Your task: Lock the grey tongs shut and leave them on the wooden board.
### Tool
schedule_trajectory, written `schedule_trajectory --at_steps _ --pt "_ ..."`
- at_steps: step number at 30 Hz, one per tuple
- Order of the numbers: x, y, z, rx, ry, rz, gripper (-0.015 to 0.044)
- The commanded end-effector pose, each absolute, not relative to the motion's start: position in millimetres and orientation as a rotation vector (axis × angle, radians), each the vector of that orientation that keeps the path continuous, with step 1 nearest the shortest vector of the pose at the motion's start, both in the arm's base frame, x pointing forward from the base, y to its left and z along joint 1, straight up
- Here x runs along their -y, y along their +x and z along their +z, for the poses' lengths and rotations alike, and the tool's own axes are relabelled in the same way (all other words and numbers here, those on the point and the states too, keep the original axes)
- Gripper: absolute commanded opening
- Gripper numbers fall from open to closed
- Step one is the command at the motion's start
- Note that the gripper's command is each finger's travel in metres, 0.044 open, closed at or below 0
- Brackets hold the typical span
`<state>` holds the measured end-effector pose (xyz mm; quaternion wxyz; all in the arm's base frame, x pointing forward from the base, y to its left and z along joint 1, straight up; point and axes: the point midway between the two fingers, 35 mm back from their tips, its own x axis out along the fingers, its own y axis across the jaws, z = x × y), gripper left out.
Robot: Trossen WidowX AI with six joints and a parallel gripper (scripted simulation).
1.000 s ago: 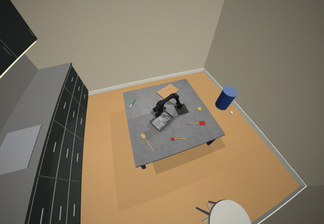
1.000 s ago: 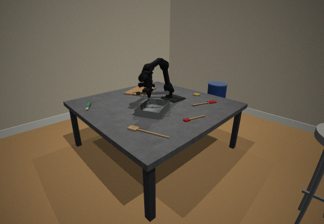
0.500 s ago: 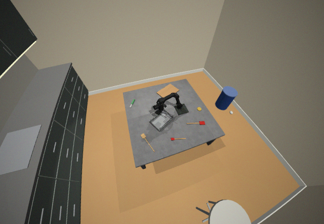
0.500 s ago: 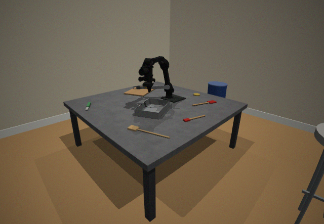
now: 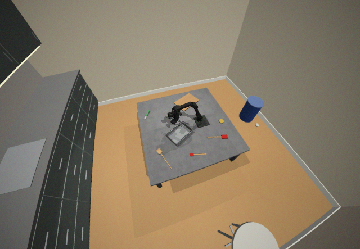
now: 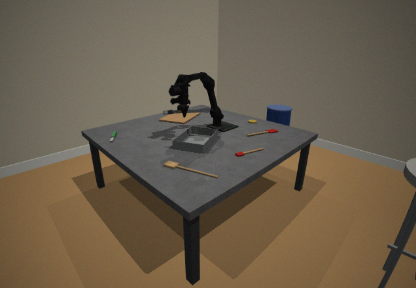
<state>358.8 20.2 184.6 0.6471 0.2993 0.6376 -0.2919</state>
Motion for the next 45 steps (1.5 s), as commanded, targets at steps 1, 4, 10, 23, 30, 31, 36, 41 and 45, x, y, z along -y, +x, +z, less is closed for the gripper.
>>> schedule_trajectory --at_steps 1,4,10,23,30,31,36,41,45 --pt "2.8 361.9 187.0 -1.456 0.644 -0.614 -0.015" --pt "21.6 362.7 187.3 -1.466 0.603 -0.577 -0.015" --pt "58.1 361.7 188.3 -1.476 0.535 -0.511 -0.015" --pt "138.1 345.6 189.1 -1.512 0.35 -0.349 -0.015" --pt "179.3 329.6 189.5 -1.526 0.254 -0.265 -0.015" --pt "183.2 327.8 189.5 -1.526 0.246 -0.258 -0.015" --pt "208.7 314.5 189.7 -1.537 0.18 -0.199 -0.015" --pt "227.3 303.2 189.9 -1.544 0.131 -0.153 -0.015" --pt "227.3 303.2 189.9 -1.544 0.131 -0.153 -0.015"
